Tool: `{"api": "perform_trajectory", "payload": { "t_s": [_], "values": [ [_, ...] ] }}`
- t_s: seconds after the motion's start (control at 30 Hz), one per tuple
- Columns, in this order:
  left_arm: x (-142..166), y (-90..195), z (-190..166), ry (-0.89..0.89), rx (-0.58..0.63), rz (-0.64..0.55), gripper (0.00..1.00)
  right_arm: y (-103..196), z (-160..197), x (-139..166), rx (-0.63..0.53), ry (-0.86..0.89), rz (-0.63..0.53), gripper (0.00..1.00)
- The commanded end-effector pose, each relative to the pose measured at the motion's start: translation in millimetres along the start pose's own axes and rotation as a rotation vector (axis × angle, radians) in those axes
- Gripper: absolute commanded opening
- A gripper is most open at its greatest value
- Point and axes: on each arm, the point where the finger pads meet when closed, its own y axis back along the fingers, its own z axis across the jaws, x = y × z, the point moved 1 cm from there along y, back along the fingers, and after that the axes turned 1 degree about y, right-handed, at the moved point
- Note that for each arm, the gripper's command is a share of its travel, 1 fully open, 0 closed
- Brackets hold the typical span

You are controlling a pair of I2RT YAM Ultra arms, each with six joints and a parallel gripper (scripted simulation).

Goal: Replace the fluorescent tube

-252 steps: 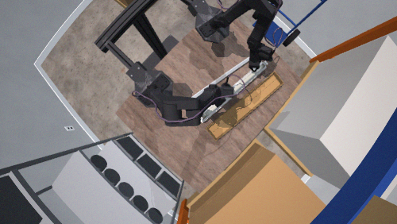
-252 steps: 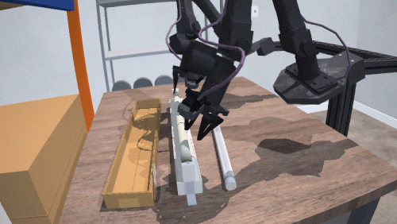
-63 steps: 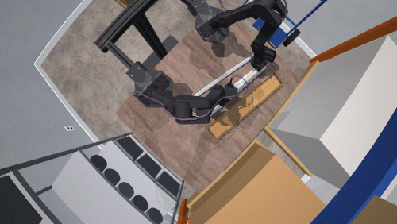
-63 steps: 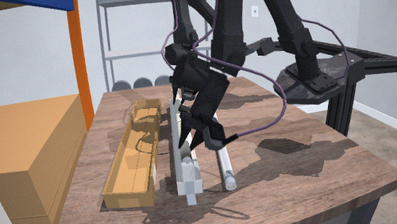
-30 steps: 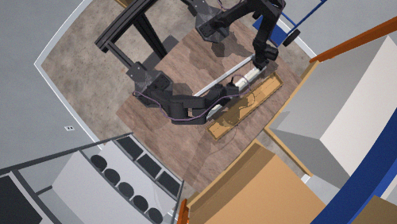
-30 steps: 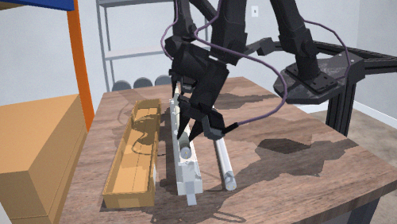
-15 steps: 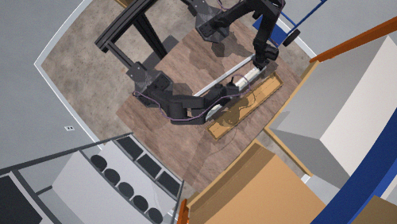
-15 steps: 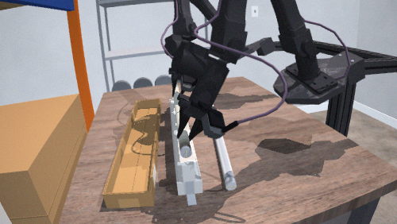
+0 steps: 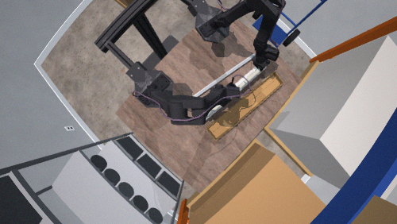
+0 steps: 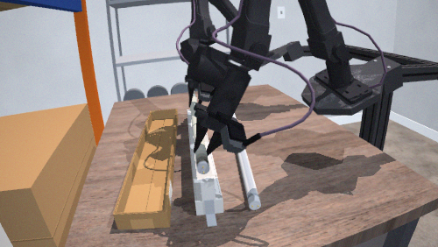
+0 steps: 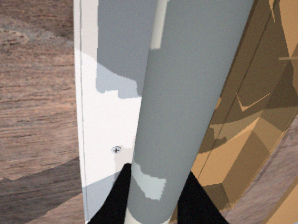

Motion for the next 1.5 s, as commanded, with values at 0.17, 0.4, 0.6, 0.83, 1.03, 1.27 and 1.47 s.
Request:
{"api": "perform_trajectory", "payload": {
  "t_s": [0.17, 0.4, 0.6, 0.83, 1.03, 1.27, 1.47],
  "values": [
    [4, -6, -3, -0.009, -0.019, 0.004, 0.11, -1, -13, -5, 0.006, -0.009, -0.013, 0.11],
    [2, -8, -13, -0.008, -0.011, 0.002, 0.11, -4, -18, -5, 0.0, -0.003, -0.009, 0.11],
    [-4, -9, -17, -0.001, -0.004, -0.01, 0.11, 13, -29, -16, 0.036, -0.03, -0.046, 0.11],
    [1, -12, -17, -0.006, -0.016, 0.001, 0.11, -2, -24, -8, 0.006, -0.004, -0.016, 0.11],
    [1, -15, -26, -0.004, -0.012, 0.001, 0.11, 1, -37, -10, 0.017, -0.012, -0.027, 0.11],
    [2, -17, -27, -0.008, -0.011, 0.004, 0.11, 5, -42, -14, 0.027, -0.018, -0.037, 0.11],
    [1, -18, -32, -0.01, -0.011, 0.002, 0.11, -4, -45, -6, 0.013, -0.021, -0.018, 0.11]
  ]
}}
